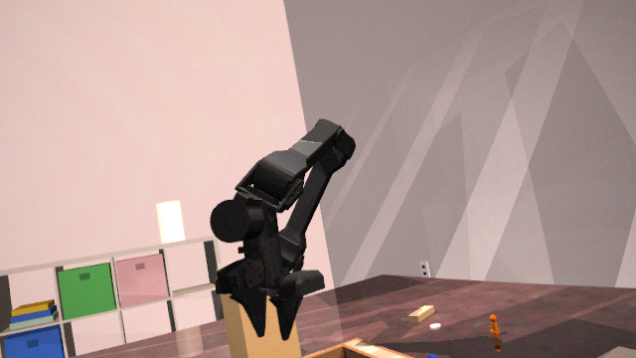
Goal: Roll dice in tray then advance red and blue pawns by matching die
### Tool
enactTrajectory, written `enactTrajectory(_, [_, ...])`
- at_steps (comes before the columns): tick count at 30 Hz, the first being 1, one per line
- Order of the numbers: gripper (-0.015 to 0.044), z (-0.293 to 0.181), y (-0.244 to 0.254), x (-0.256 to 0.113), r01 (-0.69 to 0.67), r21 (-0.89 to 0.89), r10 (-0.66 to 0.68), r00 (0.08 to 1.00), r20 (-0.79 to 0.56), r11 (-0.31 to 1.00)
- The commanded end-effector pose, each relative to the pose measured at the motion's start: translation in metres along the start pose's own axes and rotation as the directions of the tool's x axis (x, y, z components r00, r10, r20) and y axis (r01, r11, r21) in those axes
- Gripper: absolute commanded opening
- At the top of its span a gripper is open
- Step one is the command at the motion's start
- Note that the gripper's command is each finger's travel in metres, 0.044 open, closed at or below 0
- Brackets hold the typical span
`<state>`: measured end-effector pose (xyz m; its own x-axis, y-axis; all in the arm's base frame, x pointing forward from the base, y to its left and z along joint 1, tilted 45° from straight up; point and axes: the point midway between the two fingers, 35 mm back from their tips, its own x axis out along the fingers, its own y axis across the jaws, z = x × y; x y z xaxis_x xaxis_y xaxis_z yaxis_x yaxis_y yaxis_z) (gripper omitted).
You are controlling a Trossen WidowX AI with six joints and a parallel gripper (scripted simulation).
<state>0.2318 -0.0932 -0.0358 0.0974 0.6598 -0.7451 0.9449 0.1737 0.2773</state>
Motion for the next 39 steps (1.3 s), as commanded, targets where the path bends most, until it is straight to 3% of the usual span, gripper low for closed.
enactTrajectory(1, [0.0200, 0.025, -0.004, 0.011, -0.027, -0.347, 0.022, 1.000, -0.016, 0.938])
enactTrajectory(4, [0.0200, 0.039, -0.011, 0.019, -0.043, -0.558, 0.033, 0.999, -0.028, 0.829])
enactTrajectory(6, [0.0200, 0.042, -0.013, 0.022, -0.047, -0.602, 0.036, 0.999, -0.031, 0.797])
enactTrajectory(16, [0.0200, 0.043, -0.013, 0.022, -0.047, -0.602, 0.036, 0.999, -0.031, 0.797])
enactTrajectory(39, [0.0200, 0.043, -0.011, 0.061, -0.047, -0.601, 0.036, 0.999, -0.031, 0.798])
